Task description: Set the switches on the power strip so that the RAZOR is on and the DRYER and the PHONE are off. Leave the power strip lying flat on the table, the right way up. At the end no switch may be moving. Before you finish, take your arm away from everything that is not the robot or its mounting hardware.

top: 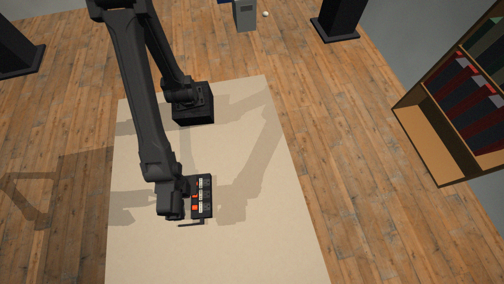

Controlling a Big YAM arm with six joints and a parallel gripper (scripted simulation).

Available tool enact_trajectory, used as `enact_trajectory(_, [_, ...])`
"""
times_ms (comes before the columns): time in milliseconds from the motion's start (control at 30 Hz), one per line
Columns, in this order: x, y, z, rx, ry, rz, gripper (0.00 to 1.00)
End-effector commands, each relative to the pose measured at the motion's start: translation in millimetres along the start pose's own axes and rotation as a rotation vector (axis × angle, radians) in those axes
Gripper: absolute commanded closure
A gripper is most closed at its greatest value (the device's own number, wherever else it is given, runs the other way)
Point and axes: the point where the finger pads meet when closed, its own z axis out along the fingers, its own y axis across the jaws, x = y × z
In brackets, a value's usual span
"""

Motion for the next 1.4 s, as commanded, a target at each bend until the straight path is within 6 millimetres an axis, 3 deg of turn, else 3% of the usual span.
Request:
enact_trajectory(0, [0, 3, 1, 0.002, -0.002, -0.001, 1.00])
enact_trajectory(1367, [0, 4, 40, 0.002, -0.003, -0.001, 1.00])
